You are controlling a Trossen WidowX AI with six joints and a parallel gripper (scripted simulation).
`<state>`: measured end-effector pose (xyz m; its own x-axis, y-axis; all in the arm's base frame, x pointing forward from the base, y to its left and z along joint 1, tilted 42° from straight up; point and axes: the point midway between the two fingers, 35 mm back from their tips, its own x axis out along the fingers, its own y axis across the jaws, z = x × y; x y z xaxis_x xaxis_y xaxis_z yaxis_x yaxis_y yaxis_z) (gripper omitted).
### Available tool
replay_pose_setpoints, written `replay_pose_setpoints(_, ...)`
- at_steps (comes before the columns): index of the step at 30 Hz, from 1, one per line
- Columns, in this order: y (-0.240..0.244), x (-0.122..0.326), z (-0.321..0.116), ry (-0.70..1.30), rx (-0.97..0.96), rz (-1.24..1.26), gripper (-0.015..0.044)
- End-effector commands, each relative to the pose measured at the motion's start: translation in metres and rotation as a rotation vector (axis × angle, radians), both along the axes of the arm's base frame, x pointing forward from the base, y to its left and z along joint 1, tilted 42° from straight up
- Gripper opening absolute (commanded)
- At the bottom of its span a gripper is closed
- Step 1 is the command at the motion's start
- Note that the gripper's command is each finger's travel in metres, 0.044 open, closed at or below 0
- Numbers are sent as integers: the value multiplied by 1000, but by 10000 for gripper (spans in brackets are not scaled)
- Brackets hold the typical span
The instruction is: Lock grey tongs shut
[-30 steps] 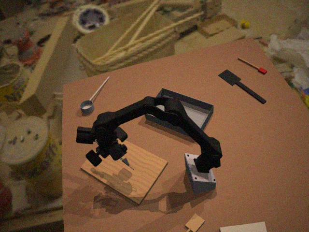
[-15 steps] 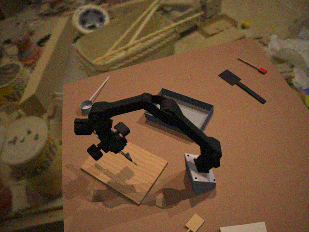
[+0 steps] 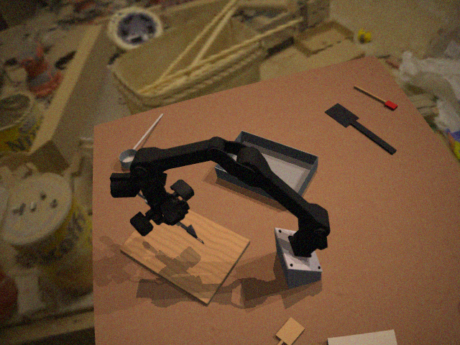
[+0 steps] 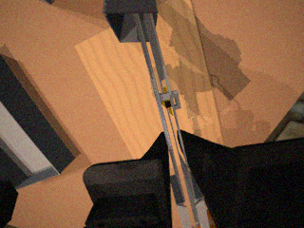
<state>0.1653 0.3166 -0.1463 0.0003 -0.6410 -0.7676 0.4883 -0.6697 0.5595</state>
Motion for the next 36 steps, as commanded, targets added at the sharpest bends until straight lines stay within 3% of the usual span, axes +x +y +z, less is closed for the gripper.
replay_pose_setpoints(1,-2,0,-4,0,2,-7,-150)
replay_pose_setpoints(36,-36,2,-50,-1,2,-7,-150)
